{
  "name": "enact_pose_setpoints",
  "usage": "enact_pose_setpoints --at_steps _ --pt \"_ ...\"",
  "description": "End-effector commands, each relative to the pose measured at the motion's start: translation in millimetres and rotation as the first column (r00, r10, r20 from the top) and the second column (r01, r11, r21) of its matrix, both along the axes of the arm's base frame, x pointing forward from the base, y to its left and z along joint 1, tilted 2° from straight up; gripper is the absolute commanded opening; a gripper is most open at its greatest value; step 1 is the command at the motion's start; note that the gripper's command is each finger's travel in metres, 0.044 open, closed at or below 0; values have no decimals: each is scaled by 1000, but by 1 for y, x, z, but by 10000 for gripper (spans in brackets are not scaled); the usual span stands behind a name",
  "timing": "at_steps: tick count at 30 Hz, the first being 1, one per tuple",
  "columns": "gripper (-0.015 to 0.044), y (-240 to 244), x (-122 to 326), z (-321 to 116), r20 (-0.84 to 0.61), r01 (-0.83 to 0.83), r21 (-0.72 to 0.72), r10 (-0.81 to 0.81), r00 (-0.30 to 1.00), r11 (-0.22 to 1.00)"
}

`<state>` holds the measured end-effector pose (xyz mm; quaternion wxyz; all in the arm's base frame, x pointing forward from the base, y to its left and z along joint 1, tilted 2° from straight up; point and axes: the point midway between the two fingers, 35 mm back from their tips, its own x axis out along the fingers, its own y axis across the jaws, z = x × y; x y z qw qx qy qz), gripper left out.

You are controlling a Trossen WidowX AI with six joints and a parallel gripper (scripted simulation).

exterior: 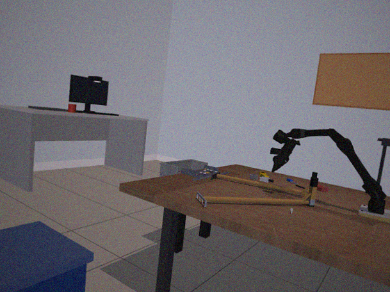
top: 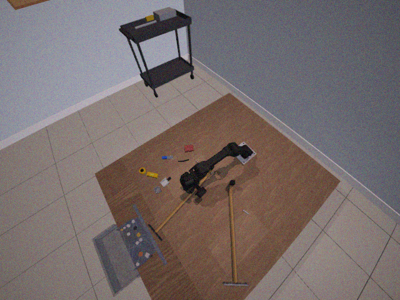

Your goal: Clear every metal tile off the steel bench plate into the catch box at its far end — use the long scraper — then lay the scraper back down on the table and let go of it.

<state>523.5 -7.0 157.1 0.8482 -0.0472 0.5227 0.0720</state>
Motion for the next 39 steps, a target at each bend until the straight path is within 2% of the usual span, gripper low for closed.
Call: enact_pose_setpoints --at_steps 1,39 --pt "440 -7 -12 7 2 -6 7 6 1000 1000" --pt "440 -51 -117 59 99 -22 44 17 995 999"
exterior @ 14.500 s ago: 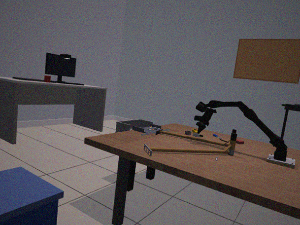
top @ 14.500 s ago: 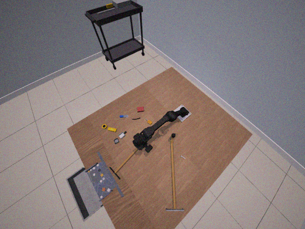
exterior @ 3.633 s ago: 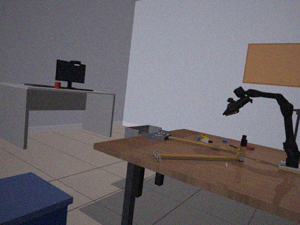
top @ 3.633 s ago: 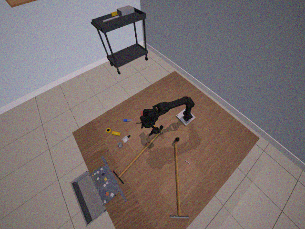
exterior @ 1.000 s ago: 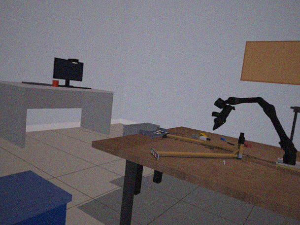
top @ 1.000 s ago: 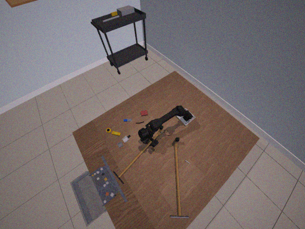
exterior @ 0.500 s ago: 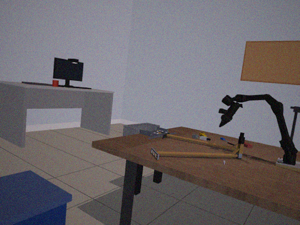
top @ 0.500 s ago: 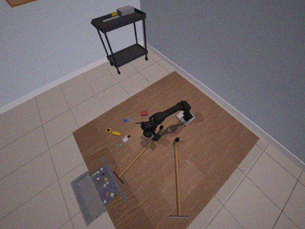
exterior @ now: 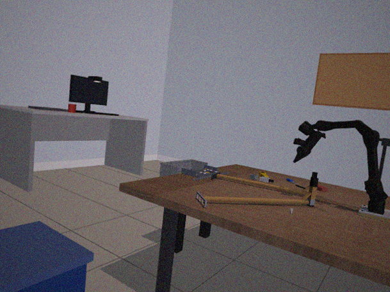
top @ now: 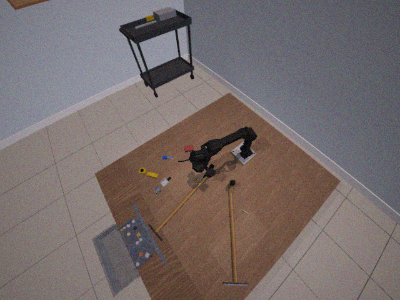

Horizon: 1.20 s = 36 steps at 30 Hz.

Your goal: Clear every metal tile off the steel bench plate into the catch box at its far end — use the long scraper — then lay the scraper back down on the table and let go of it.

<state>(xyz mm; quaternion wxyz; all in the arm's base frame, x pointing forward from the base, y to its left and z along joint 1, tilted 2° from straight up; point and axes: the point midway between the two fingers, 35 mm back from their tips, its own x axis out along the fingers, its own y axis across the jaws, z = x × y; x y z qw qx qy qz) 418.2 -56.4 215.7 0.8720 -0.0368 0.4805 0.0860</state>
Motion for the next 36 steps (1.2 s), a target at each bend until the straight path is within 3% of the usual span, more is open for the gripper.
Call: enact_pose_setpoints --at_steps 1,36 --pt "440 -2 -15 1 8 -7 4 7 1000 1000" --pt "440 -10 -118 1 115 -19 9 18 993 1000"
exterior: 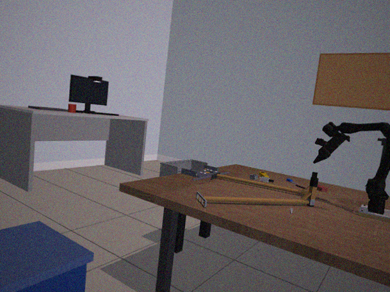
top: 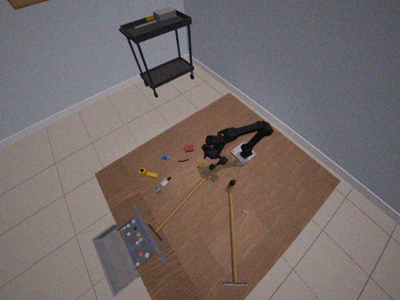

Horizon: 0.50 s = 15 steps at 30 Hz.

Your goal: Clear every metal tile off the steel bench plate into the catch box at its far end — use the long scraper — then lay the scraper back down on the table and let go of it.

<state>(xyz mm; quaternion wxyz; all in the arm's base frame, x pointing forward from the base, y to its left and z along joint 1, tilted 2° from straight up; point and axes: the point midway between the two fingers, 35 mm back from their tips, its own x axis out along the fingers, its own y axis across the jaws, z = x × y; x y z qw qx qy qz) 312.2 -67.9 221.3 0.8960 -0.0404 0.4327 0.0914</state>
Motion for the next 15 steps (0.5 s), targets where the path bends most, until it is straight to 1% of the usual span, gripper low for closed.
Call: enact_pose_setpoints --at_steps 1,11,15 --pt "440 2 -14 -5 11 -6 1 6 1000 1000" --pt "440 5 -39 -13 42 -9 -3 9 999 1000" --pt "440 5 -42 -14 46 -9 -4 9 999 1000"
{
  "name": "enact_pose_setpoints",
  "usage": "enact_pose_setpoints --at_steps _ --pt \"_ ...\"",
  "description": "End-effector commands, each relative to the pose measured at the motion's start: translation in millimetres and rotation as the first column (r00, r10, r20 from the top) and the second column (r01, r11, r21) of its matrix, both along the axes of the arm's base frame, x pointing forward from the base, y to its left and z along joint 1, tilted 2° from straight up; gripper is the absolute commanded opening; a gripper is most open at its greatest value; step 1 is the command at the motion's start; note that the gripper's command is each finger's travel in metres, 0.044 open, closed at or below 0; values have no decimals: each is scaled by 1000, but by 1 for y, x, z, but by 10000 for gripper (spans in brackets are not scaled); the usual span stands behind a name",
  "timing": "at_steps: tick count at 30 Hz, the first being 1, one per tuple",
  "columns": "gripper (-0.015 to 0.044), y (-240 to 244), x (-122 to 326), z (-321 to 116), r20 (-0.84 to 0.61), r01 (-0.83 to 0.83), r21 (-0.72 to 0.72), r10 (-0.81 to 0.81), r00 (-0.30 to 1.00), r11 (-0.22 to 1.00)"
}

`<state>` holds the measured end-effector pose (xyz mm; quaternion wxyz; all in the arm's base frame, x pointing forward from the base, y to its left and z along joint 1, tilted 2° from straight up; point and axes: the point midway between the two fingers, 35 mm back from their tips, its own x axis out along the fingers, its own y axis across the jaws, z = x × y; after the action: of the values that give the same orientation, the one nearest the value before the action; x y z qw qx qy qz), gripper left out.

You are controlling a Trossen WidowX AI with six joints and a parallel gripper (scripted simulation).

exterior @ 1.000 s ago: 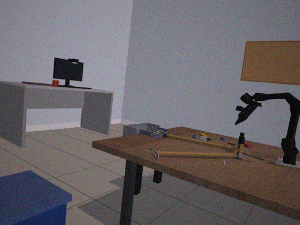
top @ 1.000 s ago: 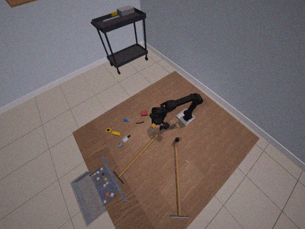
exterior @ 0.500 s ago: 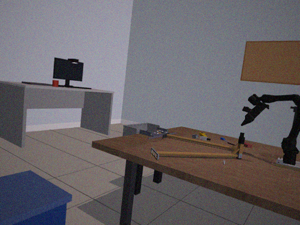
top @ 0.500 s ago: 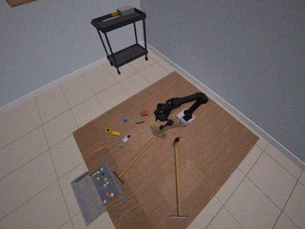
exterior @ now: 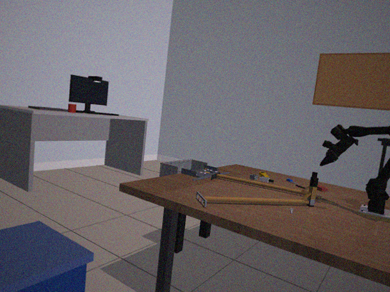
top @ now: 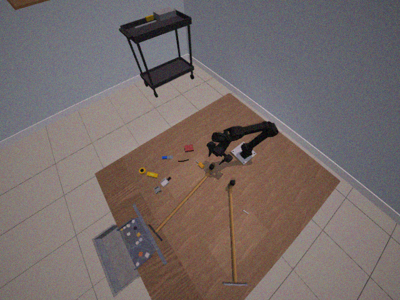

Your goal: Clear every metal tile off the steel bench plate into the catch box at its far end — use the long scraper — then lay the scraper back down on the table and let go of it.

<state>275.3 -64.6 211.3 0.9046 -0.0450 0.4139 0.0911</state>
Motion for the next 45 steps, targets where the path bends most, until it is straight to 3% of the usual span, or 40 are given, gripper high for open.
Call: enact_pose_setpoints --at_steps 1,15,45 --pt "440 2 -5 -4 4 -6 0 6 1000 1000" --pt "440 2 -4 -42 4 -6 0 6 1000 1000" --pt "440 5 24 -73 5 -6 0 6 1000 1000"
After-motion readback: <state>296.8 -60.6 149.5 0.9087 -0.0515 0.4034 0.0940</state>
